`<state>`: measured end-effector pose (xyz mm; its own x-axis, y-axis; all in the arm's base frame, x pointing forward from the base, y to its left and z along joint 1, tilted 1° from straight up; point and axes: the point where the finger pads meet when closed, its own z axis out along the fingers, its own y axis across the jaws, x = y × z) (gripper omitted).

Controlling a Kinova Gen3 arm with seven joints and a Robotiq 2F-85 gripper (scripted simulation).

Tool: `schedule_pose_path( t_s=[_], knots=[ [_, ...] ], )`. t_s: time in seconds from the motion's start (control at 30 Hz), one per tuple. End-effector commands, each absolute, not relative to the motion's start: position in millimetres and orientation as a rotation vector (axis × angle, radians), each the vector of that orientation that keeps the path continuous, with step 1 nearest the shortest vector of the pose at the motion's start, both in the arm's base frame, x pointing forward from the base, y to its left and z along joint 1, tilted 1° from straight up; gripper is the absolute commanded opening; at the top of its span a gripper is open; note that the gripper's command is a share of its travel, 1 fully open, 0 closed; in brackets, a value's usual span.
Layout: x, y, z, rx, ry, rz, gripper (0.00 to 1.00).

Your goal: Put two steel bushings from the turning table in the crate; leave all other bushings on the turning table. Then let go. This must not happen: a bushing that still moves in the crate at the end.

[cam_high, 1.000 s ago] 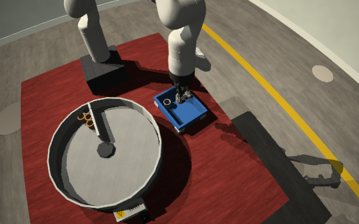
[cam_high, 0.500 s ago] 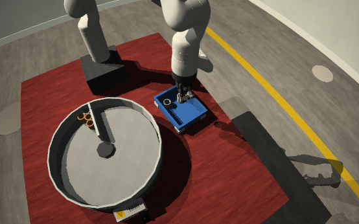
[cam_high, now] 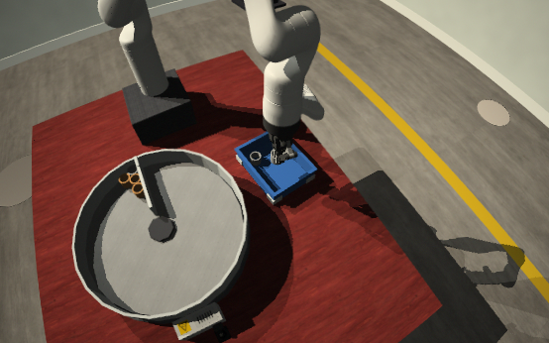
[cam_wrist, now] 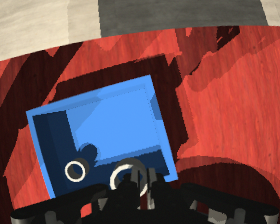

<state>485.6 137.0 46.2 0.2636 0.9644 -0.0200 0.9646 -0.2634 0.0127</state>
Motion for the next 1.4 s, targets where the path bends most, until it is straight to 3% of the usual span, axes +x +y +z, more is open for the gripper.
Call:
schedule_pose_path(
  t_s=[0.0, 1.37],
  knots=[
    [485, 137, 44, 2.483, 1.893, -0.012, 0.0],
    [486, 135, -9, 2.48, 1.891, -0.017, 0.0]
  ],
)
